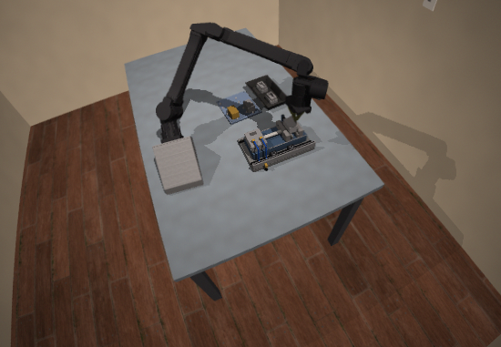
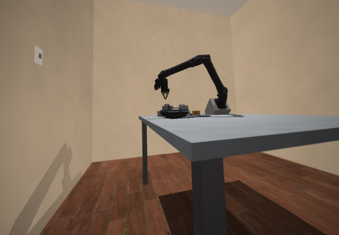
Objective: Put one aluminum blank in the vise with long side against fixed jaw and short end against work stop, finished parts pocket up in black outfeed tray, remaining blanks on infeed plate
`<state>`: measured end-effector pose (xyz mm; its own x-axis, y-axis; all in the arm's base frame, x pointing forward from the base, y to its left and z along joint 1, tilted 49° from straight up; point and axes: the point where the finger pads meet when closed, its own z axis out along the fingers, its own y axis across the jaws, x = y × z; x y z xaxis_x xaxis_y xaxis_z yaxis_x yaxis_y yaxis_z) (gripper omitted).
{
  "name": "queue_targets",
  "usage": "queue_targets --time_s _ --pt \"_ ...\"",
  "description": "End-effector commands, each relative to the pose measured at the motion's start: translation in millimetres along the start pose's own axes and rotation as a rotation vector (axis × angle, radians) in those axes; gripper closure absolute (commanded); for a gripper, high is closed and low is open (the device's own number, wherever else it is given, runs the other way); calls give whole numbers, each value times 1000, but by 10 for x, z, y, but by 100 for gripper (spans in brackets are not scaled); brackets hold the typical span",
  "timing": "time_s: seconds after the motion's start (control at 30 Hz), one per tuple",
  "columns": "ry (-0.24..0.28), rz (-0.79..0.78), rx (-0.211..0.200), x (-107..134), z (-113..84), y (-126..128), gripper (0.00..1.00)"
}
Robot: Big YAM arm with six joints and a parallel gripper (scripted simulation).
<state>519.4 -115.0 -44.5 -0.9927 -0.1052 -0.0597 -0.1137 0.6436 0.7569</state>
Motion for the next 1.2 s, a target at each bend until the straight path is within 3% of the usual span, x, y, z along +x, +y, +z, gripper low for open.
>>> queue_targets --time_s 0.0,0.17,0.83,1.0,1.17 --pt "-45 -25 27 -102 -345 -63 100" --pt "-48 -25 29 -102 -391 -59 100" --pt "-22 -31 27 -165 -243 67 100" --pt "-18 120 20 -81 -203 116 100" --pt "-19 456 16 20 -184 205 100"
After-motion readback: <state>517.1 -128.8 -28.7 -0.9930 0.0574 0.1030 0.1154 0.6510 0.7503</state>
